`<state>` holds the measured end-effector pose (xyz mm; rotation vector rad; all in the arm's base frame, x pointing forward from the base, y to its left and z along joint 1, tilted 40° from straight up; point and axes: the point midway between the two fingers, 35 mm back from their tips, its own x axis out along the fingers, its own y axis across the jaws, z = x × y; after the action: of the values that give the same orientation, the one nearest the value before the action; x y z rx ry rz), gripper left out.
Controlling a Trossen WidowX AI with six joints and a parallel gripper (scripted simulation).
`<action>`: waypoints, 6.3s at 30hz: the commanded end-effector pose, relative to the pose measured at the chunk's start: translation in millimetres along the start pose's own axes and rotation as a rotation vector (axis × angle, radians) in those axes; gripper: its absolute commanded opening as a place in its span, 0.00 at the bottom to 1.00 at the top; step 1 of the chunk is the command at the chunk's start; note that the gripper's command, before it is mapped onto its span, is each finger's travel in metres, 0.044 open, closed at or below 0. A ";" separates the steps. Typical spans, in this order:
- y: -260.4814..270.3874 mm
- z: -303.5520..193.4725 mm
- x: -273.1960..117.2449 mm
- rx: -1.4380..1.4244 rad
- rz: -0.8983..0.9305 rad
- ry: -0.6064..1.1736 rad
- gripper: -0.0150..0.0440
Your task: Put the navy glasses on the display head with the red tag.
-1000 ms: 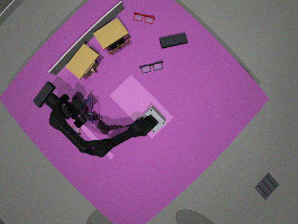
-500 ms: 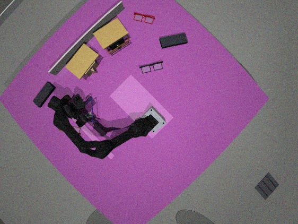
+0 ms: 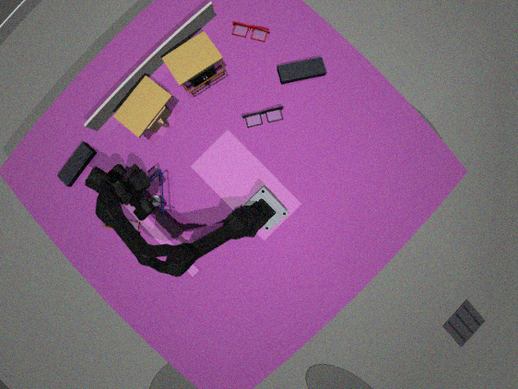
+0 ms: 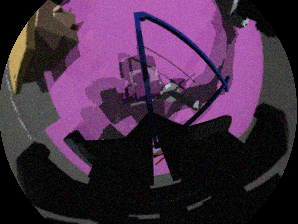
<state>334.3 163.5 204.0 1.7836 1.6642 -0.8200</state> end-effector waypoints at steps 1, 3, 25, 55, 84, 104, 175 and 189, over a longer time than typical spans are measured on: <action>2.6 5.7 1.6 0.002 -0.003 -0.003 0.25; 3.2 6.5 1.6 0.002 -0.003 -0.004 0.25; 13.4 22.2 1.8 0.002 -0.003 -0.005 0.25; 19.6 44.1 1.9 0.002 -0.003 -0.006 0.25; 19.4 36.0 1.9 0.002 -0.003 -0.006 0.25; 19.6 29.8 -56.8 0.002 -0.004 -0.008 0.25; -110.2 -33.9 0.7 -1.566 -0.004 0.006 0.25; -117.9 -39.7 0.5 -1.566 -0.004 0.007 0.25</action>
<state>221.2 201.3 231.1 0.6167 1.4818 0.5086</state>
